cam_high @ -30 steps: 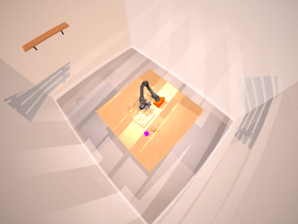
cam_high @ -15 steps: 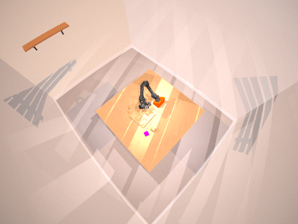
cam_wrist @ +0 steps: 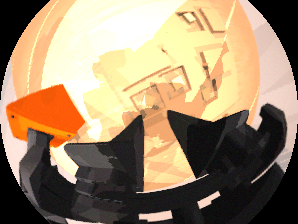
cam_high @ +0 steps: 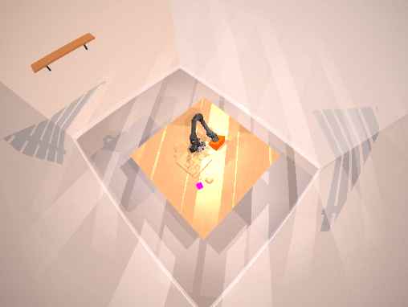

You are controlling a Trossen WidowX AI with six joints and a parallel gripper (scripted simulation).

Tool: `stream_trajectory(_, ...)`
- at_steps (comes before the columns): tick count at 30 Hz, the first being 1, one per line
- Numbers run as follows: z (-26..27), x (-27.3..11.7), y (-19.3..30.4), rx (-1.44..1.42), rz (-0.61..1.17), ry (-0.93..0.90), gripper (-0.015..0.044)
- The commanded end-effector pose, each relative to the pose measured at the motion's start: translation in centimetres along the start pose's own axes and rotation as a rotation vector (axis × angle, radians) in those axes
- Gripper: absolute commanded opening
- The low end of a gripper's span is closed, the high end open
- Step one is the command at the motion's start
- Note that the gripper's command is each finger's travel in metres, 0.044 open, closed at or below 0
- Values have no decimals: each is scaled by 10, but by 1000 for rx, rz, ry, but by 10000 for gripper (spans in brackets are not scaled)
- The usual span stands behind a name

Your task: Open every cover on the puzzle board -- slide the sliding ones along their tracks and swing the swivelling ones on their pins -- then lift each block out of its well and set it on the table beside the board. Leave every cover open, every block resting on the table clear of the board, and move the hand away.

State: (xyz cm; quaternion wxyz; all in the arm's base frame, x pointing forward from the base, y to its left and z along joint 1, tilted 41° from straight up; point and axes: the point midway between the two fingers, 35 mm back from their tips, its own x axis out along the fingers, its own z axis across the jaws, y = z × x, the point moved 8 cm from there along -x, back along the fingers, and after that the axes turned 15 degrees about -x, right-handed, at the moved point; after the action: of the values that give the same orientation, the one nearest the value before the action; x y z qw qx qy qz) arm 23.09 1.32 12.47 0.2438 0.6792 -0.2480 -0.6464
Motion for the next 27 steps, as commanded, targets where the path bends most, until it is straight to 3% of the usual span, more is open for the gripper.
stream_trajectory(1,1,2,-1,-62,-3,-3,144)
stream_trajectory(27,1,12,-1,-416,-3,-2,144)
